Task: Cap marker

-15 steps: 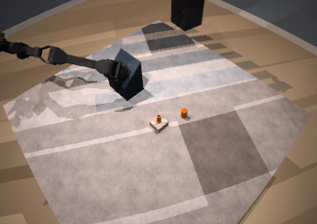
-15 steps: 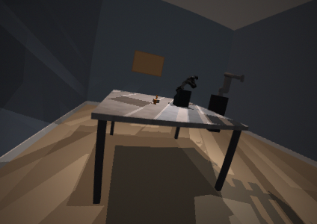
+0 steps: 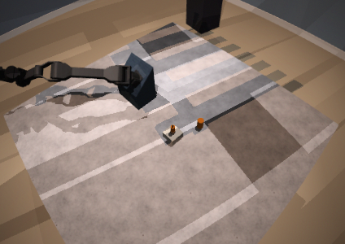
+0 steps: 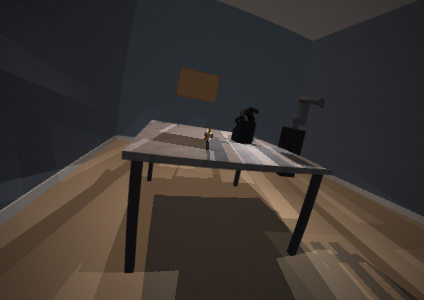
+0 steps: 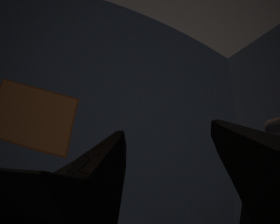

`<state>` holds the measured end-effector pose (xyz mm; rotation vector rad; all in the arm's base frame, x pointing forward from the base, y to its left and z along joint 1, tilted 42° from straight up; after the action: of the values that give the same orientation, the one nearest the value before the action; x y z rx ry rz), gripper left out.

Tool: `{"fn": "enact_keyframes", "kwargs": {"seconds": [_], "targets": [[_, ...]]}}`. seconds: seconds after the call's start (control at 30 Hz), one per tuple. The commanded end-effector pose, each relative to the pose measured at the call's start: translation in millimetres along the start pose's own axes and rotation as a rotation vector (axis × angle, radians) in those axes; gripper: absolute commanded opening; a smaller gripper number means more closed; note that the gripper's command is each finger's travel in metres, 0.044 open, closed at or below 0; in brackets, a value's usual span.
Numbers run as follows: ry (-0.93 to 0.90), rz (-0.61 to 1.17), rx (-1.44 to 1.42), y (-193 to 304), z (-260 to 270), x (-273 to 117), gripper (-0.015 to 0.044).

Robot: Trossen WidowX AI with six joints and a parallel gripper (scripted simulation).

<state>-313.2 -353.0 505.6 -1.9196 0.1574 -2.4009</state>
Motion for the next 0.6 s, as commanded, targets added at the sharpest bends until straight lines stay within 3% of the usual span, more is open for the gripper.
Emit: {"fn": "enact_keyframes", "kwargs": {"seconds": [0.0, 0.57], "targets": [[0.043, 0.062, 0.053, 29, 29, -4, 0.0252], [0.138, 0.452, 0.303, 144, 202, -61, 0.0252]]}}
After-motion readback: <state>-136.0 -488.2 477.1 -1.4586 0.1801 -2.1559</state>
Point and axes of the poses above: the point midway between the two fingers, 35 mm back from their tips, its own x axis out along the fingers, its own z axis across the jaws, y = z × x, the point moved 6 cm from there along -x, back along the fingers, and after that the axes turned 15 degrees about x, right-handed, at the moved point
